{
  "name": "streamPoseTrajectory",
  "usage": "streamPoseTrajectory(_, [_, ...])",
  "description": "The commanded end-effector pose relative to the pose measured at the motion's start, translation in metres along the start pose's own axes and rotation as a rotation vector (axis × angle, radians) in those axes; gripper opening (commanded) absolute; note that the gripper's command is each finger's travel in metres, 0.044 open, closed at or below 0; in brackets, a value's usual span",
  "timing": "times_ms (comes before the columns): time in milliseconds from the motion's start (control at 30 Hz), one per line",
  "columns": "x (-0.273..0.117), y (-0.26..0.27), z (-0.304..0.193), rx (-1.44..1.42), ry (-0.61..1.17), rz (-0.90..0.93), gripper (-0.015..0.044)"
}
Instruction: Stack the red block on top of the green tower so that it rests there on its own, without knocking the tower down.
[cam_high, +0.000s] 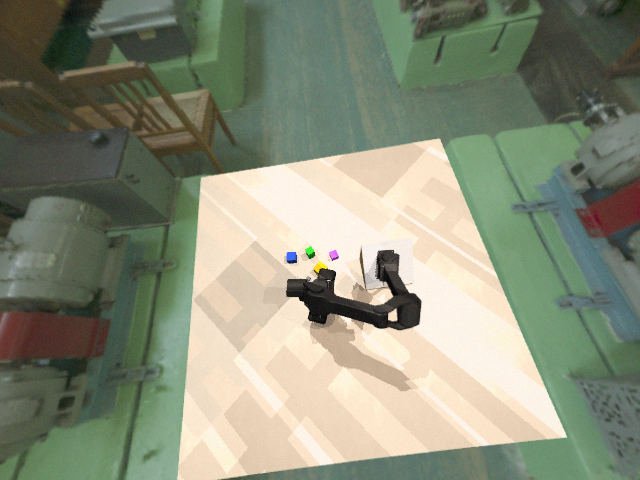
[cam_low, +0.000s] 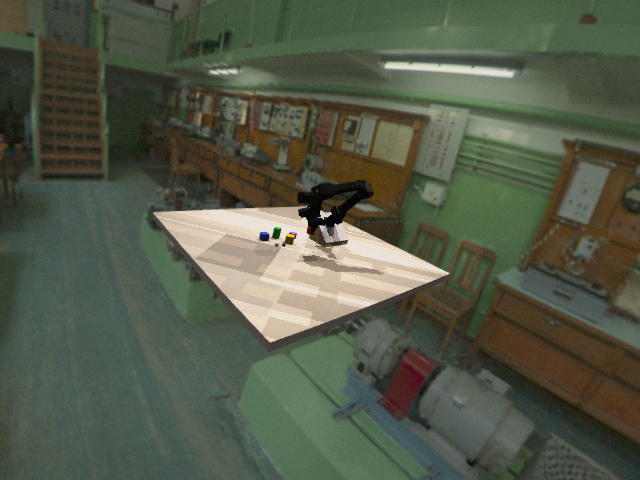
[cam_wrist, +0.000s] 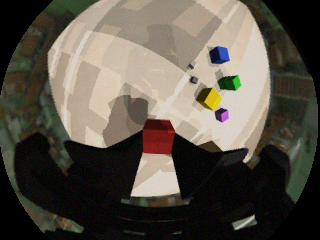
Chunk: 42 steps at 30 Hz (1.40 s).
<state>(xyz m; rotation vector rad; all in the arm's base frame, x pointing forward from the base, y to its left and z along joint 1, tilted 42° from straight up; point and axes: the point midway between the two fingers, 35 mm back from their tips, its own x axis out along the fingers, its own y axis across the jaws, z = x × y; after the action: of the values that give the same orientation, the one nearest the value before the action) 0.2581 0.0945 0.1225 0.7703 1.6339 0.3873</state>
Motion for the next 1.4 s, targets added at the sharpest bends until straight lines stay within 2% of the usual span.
streamPoseTrajectory(0, [-0.002, -0.004, 0.005, -0.004, -0.004, -0.004, 0.0])
streamPoseTrajectory(700, [-0.009, -0.098, 0.081, 0.02, -0.032, -0.032, 0.0])
streamPoseTrajectory(1367, [-0.005, -0.201, 0.118, -0.006, -0.011, -0.013, 0.0])
